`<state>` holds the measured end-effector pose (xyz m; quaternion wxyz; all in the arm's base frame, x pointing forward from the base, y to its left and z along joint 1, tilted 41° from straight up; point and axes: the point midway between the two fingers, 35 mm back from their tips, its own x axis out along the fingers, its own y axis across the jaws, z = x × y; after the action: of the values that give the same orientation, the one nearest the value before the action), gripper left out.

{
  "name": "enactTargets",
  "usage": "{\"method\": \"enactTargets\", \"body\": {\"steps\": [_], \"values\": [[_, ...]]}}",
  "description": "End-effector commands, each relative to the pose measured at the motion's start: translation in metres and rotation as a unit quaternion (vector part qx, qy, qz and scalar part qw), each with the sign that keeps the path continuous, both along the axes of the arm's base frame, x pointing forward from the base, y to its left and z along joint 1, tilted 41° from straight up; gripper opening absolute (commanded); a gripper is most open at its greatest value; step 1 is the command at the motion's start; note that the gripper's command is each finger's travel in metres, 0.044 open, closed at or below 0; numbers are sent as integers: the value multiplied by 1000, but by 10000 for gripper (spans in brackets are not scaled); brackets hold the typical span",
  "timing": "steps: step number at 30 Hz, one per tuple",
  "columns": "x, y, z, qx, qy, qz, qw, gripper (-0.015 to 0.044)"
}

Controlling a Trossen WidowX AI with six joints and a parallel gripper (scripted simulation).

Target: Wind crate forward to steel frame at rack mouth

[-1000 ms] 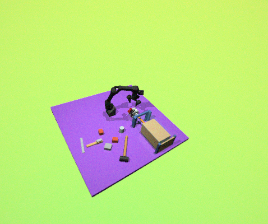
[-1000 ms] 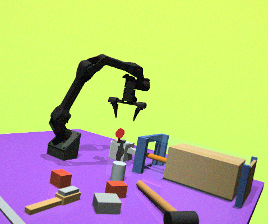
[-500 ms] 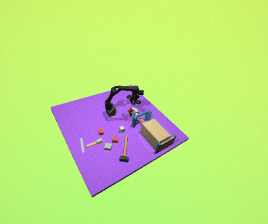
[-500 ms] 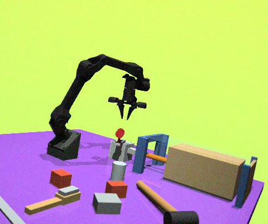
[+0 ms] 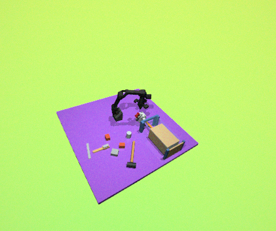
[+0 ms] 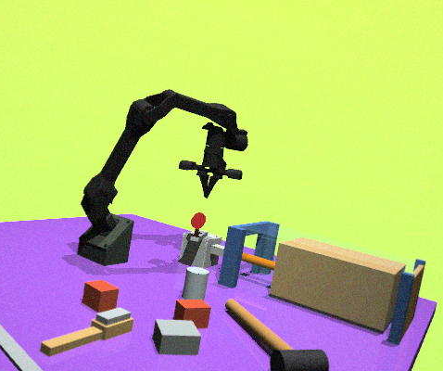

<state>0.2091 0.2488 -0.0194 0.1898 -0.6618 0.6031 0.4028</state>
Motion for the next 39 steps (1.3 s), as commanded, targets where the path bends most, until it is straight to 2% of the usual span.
{"method": "enactTargets", "body": {"steps": [1,35,37,39], "values": [[0,0,0,-1,0,0,1000,0],[0,0,0,-1,0,0,1000,0],[2,-4,2,17,14,-4,1000,53],[7,-17,7,68,48,-11,996,105]]}}
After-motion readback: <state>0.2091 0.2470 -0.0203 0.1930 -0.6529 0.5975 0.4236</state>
